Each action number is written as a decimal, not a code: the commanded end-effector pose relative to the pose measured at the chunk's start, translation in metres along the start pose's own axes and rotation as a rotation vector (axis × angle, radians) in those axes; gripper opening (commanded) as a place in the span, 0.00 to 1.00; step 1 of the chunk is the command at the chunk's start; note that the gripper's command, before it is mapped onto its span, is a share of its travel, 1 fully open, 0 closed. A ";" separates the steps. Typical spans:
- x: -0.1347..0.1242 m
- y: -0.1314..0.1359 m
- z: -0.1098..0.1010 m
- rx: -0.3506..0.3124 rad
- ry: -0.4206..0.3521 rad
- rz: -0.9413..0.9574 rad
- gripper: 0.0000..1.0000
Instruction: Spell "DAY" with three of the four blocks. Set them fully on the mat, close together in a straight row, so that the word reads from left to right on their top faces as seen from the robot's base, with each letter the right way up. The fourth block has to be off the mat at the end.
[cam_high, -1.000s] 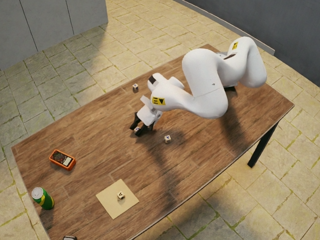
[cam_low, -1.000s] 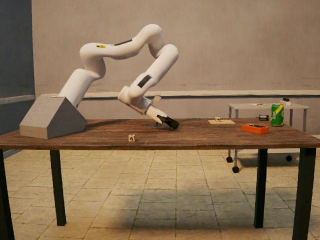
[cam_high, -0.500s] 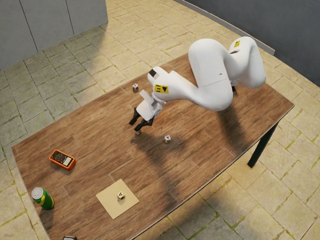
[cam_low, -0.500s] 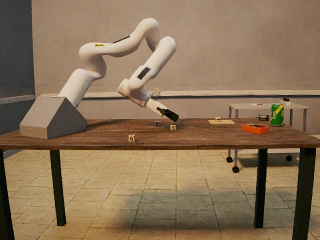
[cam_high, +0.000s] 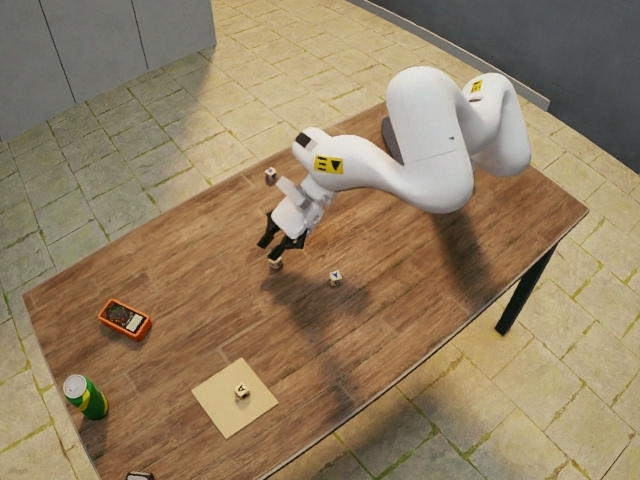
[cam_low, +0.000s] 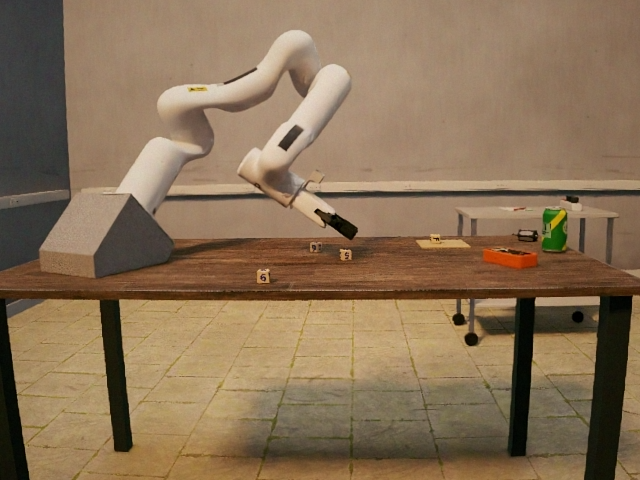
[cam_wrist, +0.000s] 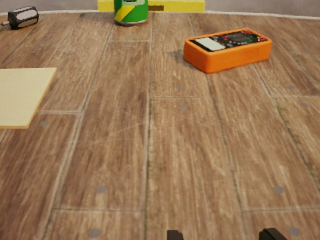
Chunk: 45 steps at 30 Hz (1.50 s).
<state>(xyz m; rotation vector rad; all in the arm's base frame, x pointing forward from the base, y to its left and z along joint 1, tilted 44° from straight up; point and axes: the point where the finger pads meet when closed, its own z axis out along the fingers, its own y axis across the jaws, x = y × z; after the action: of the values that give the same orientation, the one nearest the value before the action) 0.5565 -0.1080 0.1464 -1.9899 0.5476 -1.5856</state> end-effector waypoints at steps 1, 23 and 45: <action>0.005 -0.001 -0.001 0.003 -0.138 0.002 0.43; 0.018 -0.001 -0.007 0.005 -0.581 0.002 0.43; 0.030 0.000 -0.013 0.001 -0.937 -0.001 0.43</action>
<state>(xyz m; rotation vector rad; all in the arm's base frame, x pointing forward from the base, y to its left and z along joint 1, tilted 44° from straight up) 0.5503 -0.1280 0.1689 -2.4114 0.1851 -0.5995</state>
